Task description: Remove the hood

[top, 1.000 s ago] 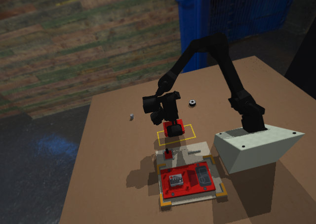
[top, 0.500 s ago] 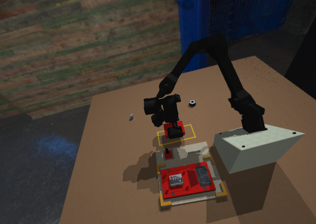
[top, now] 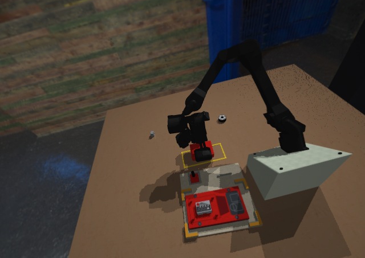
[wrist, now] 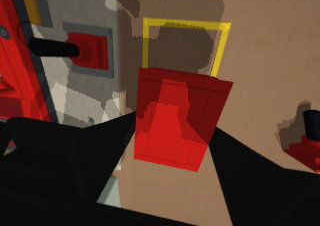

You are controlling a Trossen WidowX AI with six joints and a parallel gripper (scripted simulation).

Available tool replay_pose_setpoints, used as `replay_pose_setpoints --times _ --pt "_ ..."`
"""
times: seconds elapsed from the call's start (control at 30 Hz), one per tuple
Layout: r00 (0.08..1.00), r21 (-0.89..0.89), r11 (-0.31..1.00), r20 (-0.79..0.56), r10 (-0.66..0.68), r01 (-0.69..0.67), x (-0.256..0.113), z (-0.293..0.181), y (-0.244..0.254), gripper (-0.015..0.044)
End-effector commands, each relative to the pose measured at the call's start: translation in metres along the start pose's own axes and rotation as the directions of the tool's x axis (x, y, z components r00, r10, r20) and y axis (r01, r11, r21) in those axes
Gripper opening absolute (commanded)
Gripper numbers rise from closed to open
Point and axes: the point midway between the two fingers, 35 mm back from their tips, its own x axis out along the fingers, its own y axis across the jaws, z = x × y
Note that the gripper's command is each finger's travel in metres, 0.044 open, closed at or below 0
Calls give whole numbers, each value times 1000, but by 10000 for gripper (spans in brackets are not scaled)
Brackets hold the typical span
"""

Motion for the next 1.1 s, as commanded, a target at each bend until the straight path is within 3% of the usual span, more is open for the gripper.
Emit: replay_pose_setpoints --times 0.0,1.07 --pt "1000 -9 1000 -3 -1 1 4 -2 0 0" --pt "1000 -9 1000 -4 -2 2 18 -2 0 0"
